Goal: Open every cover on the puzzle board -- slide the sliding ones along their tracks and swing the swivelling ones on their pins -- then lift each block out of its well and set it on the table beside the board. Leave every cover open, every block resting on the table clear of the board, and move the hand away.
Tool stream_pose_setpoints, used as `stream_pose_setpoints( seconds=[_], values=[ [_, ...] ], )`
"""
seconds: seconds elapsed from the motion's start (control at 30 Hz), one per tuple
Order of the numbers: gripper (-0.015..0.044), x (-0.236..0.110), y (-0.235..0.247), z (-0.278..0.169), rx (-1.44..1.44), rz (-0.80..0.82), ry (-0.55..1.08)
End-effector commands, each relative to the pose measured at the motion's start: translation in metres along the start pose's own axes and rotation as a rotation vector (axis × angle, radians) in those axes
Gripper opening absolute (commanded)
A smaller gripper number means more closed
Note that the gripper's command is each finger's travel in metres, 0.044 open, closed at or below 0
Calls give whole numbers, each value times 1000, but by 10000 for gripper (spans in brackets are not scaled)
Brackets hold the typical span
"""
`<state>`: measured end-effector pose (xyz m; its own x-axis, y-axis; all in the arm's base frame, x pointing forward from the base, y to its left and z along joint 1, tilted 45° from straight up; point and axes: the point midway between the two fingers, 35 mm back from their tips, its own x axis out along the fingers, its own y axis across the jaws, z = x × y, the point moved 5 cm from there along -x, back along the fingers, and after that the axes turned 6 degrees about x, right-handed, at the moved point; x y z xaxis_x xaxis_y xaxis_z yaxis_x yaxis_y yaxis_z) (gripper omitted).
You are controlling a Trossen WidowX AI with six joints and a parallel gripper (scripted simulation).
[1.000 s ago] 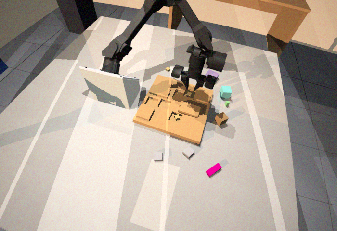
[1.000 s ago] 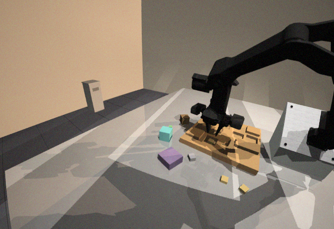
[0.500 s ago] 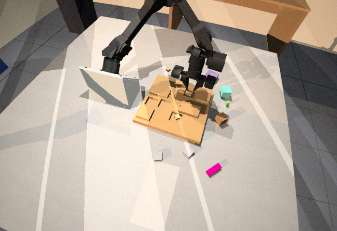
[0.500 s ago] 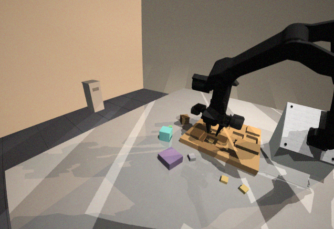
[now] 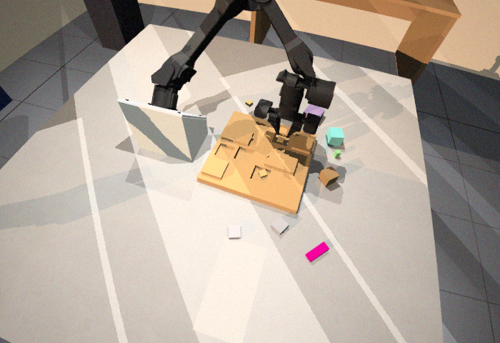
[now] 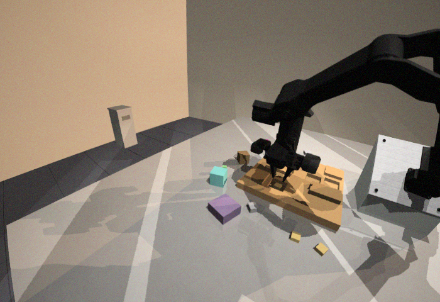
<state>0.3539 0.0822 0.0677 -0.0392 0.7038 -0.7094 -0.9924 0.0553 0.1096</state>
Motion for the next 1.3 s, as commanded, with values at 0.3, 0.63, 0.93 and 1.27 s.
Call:
stream_pose_setpoints(
  seconds=[0.3, 0.63, 0.93, 1.27],
  values=[
    [144, 15, 2, 0, 7, 8, -3],
    [144, 16, 3, 0, 7, 8, -3],
    [144, 24, 3, 0, 7, 8, -3],
    [124, 24, 1, 0, 1, 3, 0]
  ],
)
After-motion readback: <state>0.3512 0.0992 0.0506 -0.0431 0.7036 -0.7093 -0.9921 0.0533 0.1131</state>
